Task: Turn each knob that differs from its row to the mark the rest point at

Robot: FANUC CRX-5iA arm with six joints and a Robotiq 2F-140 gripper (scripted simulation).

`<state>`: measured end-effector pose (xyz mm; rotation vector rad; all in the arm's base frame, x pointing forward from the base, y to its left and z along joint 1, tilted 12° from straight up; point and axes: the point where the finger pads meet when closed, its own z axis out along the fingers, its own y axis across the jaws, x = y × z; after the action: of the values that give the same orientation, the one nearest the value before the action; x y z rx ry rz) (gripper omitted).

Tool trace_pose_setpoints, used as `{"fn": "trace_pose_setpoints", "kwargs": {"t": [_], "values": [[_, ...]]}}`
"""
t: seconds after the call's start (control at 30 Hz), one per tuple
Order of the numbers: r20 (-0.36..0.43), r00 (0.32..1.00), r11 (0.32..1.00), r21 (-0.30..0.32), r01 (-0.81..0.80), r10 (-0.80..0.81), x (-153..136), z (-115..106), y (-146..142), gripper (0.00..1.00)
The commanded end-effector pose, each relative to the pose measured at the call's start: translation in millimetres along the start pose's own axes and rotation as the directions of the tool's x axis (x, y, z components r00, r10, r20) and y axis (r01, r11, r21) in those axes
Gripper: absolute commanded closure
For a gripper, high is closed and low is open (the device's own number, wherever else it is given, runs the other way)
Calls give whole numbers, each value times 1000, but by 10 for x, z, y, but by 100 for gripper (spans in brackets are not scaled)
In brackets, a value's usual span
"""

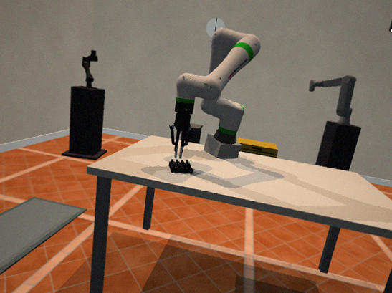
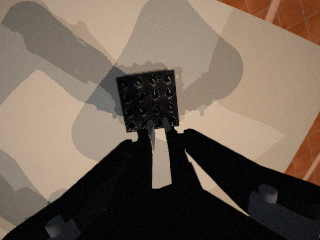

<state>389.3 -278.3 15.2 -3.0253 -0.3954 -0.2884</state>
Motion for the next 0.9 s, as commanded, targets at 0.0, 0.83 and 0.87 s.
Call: {"fn": "trace_pose_setpoints", "kwargs": {"t": [0.0,0.83,0.87], "values": [[0,1000,1000,0,0,0,1,-114,1,88],[0,999,999,0,-32,32,1,-199,1,88],[0,998,998,0,-59,59,1,-202,1,88]]}}
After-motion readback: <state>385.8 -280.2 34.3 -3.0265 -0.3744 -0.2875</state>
